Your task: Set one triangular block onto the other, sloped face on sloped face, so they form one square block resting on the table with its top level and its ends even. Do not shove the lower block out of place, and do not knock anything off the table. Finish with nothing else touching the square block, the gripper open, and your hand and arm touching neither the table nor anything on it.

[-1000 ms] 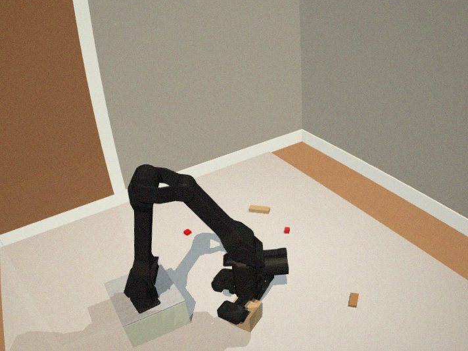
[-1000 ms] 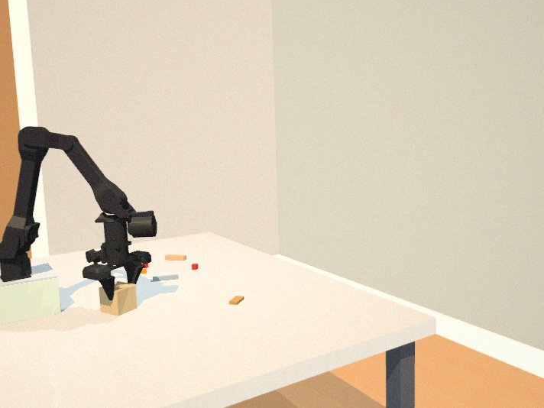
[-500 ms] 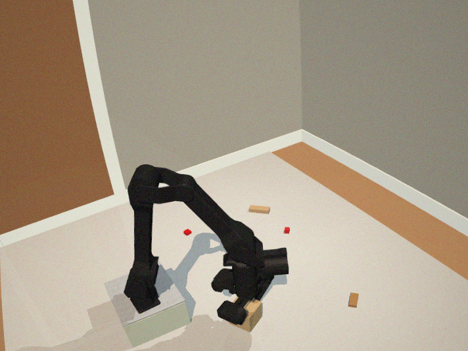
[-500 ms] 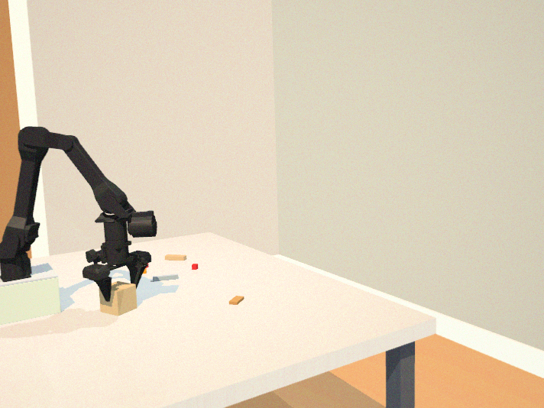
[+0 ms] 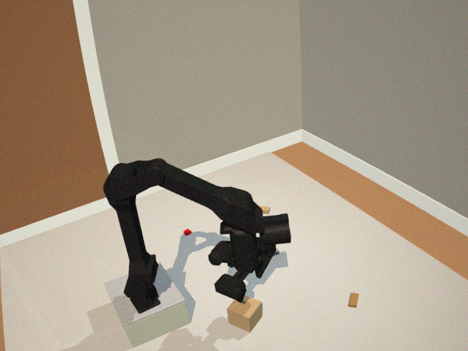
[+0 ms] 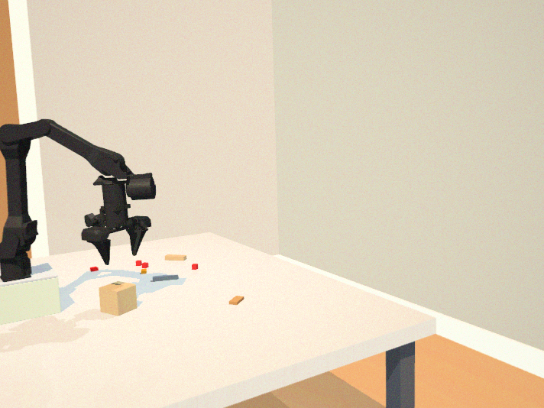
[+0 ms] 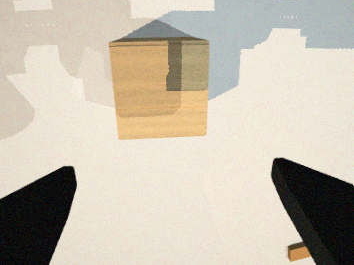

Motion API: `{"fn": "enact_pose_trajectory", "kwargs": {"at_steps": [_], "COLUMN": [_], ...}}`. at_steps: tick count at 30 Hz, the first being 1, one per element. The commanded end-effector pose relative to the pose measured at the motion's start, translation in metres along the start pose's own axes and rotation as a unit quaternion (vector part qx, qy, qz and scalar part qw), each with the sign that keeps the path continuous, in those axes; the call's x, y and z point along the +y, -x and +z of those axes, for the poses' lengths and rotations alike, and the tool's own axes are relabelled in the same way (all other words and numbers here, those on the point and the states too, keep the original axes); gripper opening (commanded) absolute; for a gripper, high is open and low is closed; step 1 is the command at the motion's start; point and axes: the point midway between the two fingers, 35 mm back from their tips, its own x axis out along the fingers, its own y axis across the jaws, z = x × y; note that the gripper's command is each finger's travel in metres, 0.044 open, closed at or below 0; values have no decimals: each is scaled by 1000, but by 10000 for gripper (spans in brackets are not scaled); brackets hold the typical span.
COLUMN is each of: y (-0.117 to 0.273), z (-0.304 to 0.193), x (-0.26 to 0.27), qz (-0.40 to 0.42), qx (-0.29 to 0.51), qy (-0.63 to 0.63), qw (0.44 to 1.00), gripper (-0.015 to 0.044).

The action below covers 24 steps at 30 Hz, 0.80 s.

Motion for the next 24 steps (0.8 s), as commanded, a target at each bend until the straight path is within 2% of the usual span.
{"fn": "enact_pose_trajectory", "kwargs": {"at_steps": [1,24], "y": [15,8], "z": [5,2], "x": [4,2], "qz": [4,2], "qx": [-6,-3], "qy": [1,0], "qw": [1000,1000], "gripper": [440,440]}}
